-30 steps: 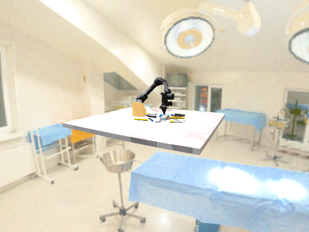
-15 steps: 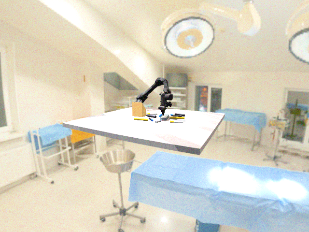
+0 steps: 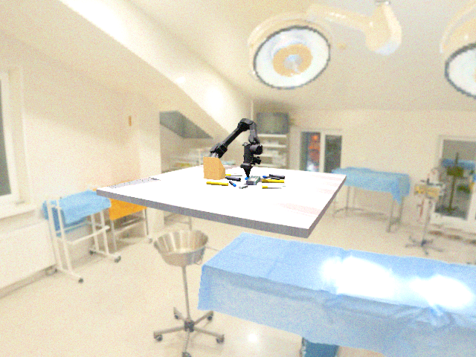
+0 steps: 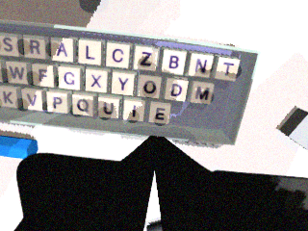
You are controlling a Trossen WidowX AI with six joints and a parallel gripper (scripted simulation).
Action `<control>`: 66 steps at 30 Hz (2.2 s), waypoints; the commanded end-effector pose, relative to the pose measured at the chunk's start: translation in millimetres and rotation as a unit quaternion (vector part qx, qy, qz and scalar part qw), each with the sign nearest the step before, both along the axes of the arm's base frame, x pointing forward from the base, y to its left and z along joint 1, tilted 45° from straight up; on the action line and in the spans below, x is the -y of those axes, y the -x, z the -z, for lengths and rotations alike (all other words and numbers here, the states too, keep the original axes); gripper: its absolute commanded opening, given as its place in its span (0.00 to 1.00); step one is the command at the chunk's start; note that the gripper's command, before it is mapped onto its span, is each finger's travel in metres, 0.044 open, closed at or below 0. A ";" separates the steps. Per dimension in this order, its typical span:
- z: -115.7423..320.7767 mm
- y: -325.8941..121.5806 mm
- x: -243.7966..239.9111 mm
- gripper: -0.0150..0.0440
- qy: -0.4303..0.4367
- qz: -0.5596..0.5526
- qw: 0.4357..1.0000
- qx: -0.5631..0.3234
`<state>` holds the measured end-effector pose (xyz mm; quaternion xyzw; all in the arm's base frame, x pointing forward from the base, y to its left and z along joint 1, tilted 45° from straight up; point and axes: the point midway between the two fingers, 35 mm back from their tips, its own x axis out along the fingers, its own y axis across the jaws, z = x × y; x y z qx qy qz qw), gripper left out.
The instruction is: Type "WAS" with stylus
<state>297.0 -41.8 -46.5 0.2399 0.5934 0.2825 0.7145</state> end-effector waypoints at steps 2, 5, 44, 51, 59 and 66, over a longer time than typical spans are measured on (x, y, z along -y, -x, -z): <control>-4.2 0.9 -0.6 0.25 0.005 0.000 1.000 0.009; -4.2 0.9 -0.6 0.25 0.005 0.000 1.000 0.009; -91.0 17.1 -14.1 0.43 0.003 0.003 1.000 0.008; -91.0 17.1 -14.2 0.25 0.002 0.003 1.000 0.008; -91.0 17.1 -14.2 0.34 0.002 0.003 1.000 0.008; -90.9 31.2 -38.8 0.51 -0.043 -0.161 0.974 0.153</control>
